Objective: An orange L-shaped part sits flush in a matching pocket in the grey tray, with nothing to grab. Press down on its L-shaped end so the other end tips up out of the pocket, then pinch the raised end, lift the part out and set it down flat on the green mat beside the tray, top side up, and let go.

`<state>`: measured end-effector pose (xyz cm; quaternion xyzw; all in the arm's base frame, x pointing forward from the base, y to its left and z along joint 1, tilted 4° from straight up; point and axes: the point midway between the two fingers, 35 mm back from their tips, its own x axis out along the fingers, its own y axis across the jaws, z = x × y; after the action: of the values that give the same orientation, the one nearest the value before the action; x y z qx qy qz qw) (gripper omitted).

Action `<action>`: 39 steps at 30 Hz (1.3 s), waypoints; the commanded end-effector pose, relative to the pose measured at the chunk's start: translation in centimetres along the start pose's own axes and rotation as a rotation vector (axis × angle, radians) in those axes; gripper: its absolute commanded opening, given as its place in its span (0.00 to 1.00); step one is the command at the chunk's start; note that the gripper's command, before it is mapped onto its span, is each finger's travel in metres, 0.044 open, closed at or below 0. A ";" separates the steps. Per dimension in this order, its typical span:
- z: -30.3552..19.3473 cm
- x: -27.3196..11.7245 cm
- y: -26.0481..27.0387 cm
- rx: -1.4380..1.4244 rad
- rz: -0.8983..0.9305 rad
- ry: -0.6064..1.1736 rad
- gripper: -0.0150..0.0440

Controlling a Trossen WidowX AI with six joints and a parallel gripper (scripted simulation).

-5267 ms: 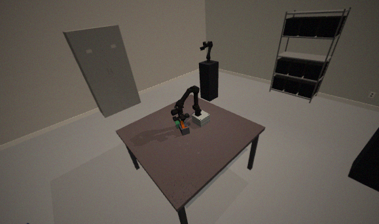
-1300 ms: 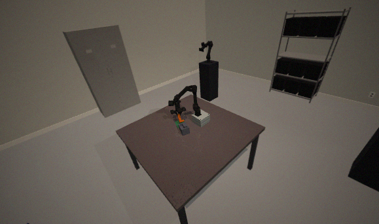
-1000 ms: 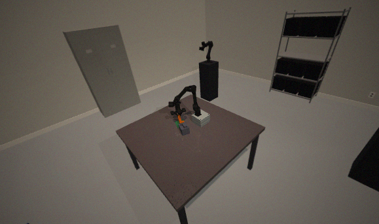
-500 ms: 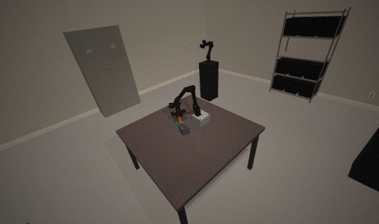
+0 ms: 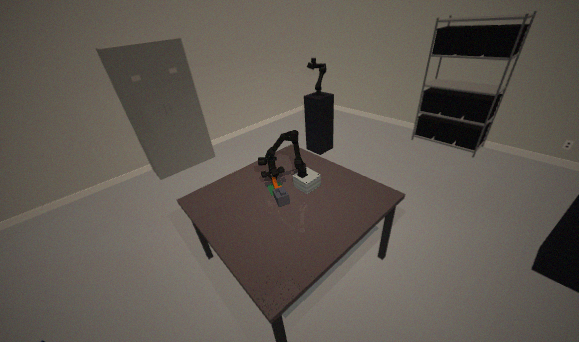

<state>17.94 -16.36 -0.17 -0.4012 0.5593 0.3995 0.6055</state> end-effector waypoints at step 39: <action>0.1 -8.3 0.2 0.007 0.010 -0.005 0.93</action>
<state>17.33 -16.52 8.17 -0.3953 0.5613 0.4015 0.6062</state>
